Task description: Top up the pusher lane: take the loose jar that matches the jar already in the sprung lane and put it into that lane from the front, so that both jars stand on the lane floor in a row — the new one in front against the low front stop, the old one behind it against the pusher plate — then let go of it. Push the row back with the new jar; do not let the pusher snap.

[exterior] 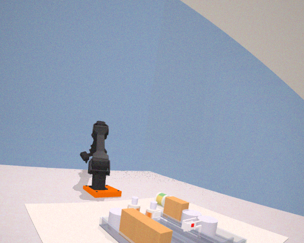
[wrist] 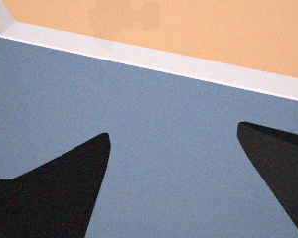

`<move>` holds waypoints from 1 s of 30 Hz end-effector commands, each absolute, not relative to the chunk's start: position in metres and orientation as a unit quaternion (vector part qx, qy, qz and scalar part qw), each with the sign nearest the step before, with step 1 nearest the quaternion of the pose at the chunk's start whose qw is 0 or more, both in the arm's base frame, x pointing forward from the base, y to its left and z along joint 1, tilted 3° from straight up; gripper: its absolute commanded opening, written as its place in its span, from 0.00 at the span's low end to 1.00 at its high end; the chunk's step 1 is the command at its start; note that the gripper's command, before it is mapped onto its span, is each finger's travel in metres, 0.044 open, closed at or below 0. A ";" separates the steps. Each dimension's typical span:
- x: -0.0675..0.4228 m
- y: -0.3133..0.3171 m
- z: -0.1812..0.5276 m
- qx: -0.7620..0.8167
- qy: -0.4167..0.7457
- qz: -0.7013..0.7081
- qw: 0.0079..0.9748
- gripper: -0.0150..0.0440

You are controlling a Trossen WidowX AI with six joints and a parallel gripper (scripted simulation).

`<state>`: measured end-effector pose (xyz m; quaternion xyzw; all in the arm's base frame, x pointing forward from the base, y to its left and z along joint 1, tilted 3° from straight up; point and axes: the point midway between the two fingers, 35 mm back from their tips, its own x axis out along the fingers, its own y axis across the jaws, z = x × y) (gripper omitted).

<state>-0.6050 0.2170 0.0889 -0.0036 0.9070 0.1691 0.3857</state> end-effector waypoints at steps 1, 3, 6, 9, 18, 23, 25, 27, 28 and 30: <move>-0.603 0.220 0.089 -0.002 0.906 0.170 0.387 0.98; -0.591 0.242 0.090 0.007 0.901 0.177 0.395 1.00; -0.561 0.287 0.091 0.027 0.889 0.192 0.415 1.00; -0.541 0.313 0.092 0.037 0.881 0.199 0.427 1.00; -0.465 0.386 0.096 0.066 0.850 0.228 0.471 1.00; -0.407 0.429 0.098 0.082 0.828 0.236 0.502 1.00; -0.382 0.444 0.098 0.087 0.819 0.239 0.515 1.00; -0.355 0.459 0.099 0.092 0.809 0.241 0.528 1.00; -0.341 0.465 0.100 0.094 0.804 0.241 0.535 1.00; -0.313 0.478 0.101 0.098 0.794 0.242 0.549 1.00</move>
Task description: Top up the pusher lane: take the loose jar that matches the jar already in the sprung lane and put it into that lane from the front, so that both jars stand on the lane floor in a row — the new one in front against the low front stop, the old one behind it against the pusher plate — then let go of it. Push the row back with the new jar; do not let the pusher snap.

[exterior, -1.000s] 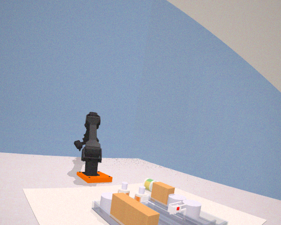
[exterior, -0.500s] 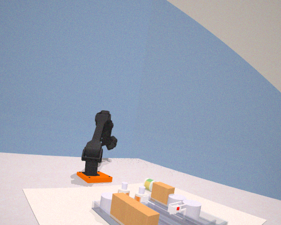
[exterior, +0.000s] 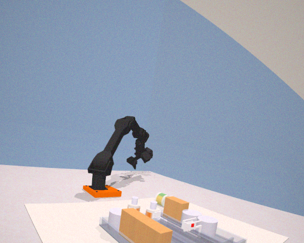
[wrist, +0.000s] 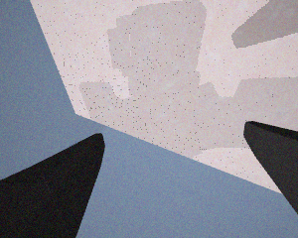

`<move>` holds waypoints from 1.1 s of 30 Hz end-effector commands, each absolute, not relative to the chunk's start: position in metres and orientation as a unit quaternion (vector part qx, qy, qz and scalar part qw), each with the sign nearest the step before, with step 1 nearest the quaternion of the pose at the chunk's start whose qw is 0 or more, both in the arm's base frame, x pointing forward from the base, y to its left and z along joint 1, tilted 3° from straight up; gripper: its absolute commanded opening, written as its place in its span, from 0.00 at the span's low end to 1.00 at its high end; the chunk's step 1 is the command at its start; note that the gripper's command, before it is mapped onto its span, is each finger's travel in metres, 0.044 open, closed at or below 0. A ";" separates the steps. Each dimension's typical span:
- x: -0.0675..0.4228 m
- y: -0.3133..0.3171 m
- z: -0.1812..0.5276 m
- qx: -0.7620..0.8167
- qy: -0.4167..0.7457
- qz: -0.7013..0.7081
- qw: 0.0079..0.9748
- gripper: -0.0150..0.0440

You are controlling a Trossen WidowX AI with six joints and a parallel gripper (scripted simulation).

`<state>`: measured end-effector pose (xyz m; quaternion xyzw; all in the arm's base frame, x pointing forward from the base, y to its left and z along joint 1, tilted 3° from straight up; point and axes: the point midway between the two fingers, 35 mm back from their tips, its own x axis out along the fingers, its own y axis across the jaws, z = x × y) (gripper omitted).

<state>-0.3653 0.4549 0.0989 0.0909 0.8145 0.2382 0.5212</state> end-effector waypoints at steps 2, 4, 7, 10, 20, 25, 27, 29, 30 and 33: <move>-0.283 0.488 0.103 0.105 0.783 0.242 0.563 1.00; -0.254 0.497 0.106 0.111 0.773 0.241 0.577 1.00; -0.209 0.506 0.109 0.118 0.756 0.238 0.598 1.00; -0.164 0.511 0.113 0.123 0.740 0.234 0.619 1.00; -0.013 0.501 0.114 0.110 0.695 0.207 0.679 1.00; 0.059 0.478 0.114 0.097 0.677 0.188 0.705 1.00; 0.086 0.466 0.114 0.091 0.671 0.179 0.714 1.00; 0.113 0.452 0.114 0.084 0.666 0.169 0.722 1.00; 0.126 0.444 0.114 0.081 0.663 0.165 0.726 1.00; 0.163 0.418 0.115 0.069 0.657 0.150 0.736 1.00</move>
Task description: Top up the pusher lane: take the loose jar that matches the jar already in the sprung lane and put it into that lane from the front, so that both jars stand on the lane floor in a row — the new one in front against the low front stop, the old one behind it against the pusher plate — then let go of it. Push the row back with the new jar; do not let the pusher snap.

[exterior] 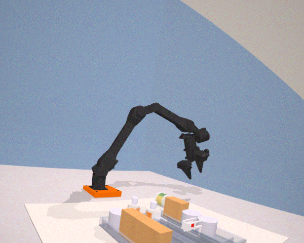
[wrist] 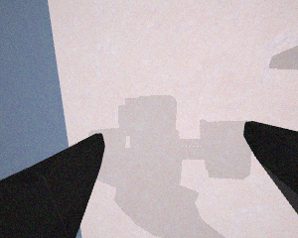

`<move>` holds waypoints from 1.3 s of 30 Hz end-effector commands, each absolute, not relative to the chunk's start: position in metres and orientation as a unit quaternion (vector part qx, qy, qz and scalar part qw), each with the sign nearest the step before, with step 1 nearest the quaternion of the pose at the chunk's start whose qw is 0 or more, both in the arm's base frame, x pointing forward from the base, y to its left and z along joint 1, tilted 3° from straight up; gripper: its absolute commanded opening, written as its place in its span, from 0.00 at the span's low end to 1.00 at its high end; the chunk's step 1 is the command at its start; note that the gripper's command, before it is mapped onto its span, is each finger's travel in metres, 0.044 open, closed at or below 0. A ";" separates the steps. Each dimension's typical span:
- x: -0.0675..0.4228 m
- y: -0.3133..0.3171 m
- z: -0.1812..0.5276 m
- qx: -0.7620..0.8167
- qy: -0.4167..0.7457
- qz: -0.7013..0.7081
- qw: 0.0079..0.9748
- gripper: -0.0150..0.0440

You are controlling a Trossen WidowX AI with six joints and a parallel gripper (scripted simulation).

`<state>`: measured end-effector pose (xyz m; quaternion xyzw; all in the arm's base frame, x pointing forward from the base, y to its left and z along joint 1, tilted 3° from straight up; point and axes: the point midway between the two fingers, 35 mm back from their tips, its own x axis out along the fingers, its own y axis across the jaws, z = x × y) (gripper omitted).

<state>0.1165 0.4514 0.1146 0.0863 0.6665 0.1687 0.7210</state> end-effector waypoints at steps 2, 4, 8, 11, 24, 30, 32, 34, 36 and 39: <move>0.186 0.398 0.115 0.061 0.654 0.139 0.741 1.00; 0.208 0.377 0.115 0.053 0.651 0.129 0.746 1.00; 0.245 0.330 0.115 0.036 0.650 0.107 0.752 1.00; 0.268 0.291 0.115 0.024 0.652 0.090 0.753 1.00; 0.300 0.100 0.116 -0.018 0.686 0.027 0.727 1.00; 0.276 0.019 0.115 -0.023 0.713 0.012 0.701 1.00; 0.272 0.012 0.115 -0.023 0.716 0.011 0.698 1.00; 0.272 0.012 0.115 -0.023 0.716 0.011 0.698 1.00; 0.272 0.012 0.115 -0.023 0.716 0.011 0.698 1.00; 0.274 0.008 0.115 -0.023 0.716 0.011 0.698 1.00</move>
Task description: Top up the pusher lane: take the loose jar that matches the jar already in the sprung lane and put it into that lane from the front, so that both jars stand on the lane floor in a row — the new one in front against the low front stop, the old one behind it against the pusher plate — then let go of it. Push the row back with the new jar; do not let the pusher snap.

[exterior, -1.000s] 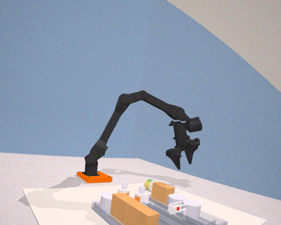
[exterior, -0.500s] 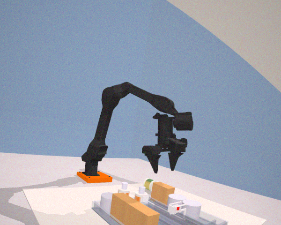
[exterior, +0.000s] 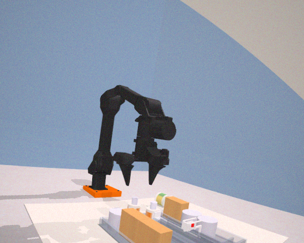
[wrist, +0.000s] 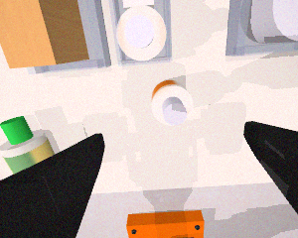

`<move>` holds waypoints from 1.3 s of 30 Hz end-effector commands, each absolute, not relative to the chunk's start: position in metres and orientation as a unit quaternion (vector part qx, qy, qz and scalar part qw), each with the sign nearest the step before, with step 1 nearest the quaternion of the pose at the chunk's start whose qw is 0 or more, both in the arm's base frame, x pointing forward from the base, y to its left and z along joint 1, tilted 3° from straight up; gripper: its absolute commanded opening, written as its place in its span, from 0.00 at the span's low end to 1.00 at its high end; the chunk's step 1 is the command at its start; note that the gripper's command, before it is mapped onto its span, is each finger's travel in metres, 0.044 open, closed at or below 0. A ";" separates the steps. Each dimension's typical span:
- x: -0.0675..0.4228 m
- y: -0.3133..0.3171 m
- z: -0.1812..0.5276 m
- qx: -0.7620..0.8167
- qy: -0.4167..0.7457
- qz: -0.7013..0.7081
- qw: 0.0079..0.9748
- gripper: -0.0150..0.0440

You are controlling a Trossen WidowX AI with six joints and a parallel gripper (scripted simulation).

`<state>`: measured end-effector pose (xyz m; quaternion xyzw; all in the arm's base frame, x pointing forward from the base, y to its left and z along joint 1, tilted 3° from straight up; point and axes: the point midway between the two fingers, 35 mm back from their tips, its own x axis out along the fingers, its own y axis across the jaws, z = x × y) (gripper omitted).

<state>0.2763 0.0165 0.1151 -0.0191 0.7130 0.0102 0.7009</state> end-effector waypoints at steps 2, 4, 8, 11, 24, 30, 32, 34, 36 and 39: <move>0.274 0.008 0.112 -0.023 0.716 0.011 0.698 1.00; 0.273 0.008 0.095 -0.023 0.716 0.011 0.698 1.00; 0.273 0.008 0.086 -0.023 0.716 0.011 0.698 1.00; 0.272 0.009 0.083 -0.023 0.716 0.011 0.698 1.00; 0.272 0.009 0.061 -0.023 0.716 0.011 0.698 1.00; 0.272 0.009 0.051 -0.023 0.716 0.011 0.698 1.00; 0.272 0.008 0.047 -0.023 0.716 0.011 0.698 1.00; 0.272 0.008 0.044 -0.023 0.716 0.011 0.698 1.00; 0.272 0.008 0.041 -0.023 0.716 0.011 0.698 1.00; 0.271 0.008 0.036 -0.023 0.716 0.011 0.698 1.00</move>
